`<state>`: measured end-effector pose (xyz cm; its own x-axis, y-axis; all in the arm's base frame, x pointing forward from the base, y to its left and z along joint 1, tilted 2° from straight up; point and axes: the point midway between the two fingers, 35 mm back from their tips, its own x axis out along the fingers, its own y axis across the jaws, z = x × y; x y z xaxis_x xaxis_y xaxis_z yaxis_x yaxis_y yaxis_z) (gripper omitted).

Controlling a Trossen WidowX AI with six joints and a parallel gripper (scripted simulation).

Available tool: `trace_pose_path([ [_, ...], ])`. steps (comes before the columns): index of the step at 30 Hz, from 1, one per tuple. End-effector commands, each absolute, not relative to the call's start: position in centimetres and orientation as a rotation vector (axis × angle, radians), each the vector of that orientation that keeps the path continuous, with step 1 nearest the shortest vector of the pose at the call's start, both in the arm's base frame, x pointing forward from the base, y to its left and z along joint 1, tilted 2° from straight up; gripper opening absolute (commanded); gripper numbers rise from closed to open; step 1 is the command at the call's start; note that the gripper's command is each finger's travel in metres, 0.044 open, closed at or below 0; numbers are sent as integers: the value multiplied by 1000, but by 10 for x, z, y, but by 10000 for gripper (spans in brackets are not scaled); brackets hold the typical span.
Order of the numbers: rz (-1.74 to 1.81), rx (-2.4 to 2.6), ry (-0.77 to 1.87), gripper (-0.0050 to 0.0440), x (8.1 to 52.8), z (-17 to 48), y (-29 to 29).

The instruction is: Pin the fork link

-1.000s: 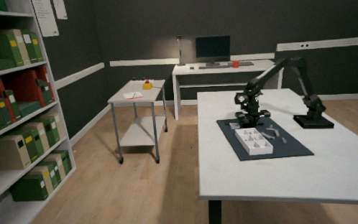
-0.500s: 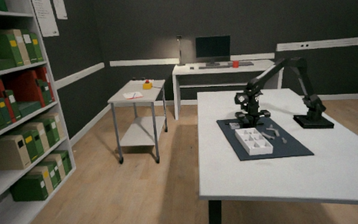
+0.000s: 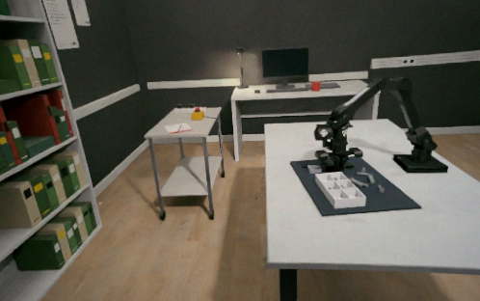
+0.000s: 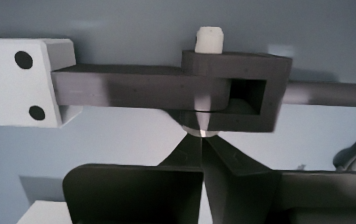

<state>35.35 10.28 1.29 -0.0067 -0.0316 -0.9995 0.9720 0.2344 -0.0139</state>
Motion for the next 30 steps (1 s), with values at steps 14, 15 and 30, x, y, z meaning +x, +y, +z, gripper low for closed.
trace_pose_path([
  [14, -1046, 1016, 1289, -50, 354, 17, 105],
  [15, -1046, 1016, 1289, -50, 354, 17, 105],
  [30, -1046, 1015, 1289, -50, 354, 17, 105],
])
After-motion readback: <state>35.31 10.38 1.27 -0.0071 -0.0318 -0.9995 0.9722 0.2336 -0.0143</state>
